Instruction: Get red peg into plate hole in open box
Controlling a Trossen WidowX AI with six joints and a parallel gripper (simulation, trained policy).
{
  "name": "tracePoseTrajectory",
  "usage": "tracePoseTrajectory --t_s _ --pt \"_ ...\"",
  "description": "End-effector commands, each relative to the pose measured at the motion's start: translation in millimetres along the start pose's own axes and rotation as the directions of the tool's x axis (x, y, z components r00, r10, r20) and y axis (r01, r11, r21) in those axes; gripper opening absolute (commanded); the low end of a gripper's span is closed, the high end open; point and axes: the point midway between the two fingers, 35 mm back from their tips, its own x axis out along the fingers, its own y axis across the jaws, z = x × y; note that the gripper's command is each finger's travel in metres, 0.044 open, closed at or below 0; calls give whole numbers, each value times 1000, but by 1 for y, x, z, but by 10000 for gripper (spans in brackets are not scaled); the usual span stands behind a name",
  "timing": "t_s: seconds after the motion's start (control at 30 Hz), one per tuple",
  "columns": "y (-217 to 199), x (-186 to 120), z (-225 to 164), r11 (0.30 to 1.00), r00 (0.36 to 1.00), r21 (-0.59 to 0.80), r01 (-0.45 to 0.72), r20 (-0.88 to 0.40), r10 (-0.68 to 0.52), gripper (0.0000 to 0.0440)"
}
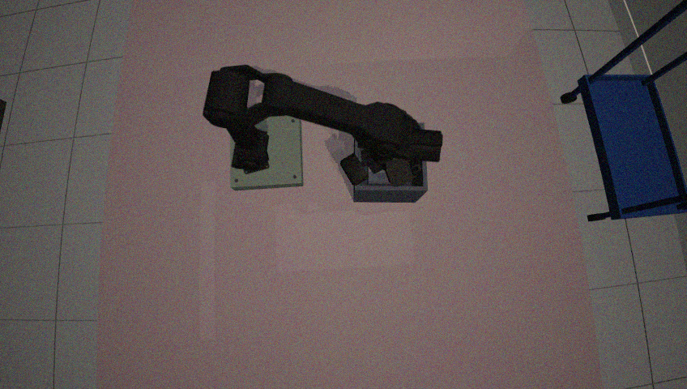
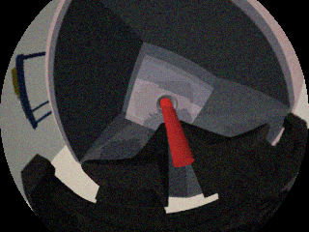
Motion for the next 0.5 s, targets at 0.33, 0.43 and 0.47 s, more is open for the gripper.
tracePoseTrajectory --t_s 0.33,0.43,0.47 --pt "-7 8 4 999 998 -10 36 -59 -36 149" --pt "-5 4 7 1000 997 -6 25 -67 -25 150" --pt "-5 2 8 1000 997 -5 21 -70 -21 151"
